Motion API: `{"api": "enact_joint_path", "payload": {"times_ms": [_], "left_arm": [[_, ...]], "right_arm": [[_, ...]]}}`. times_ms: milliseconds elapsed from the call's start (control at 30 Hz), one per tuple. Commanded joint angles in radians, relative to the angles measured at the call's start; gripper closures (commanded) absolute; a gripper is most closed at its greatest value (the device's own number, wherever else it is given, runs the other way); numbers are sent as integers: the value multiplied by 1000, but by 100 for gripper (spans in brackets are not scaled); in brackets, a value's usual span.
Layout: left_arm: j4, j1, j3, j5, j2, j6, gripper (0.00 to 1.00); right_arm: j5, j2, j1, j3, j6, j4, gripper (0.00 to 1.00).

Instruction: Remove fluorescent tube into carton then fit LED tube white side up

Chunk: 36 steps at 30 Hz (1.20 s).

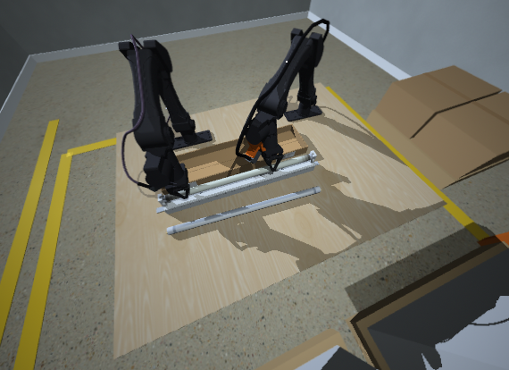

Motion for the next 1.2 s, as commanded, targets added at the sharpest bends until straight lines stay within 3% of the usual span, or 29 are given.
{"api": "enact_joint_path", "payload": {"times_ms": [0, 533, 567, 1167], "left_arm": [[17, -2, 30, -3, -24, -1, 89], [17, 3, 33, -6, -26, 0, 89], [17, 3, 33, -6, -26, 0, 89], [17, 3, 33, -6, -26, -1, 89]], "right_arm": [[11, -9, -9, 10, 6, -5, 51], [11, -13, -9, 10, 6, -5, 51], [11, -13, -9, 10, 6, -5, 89], [11, -14, -9, 10, 7, -16, 89]]}}
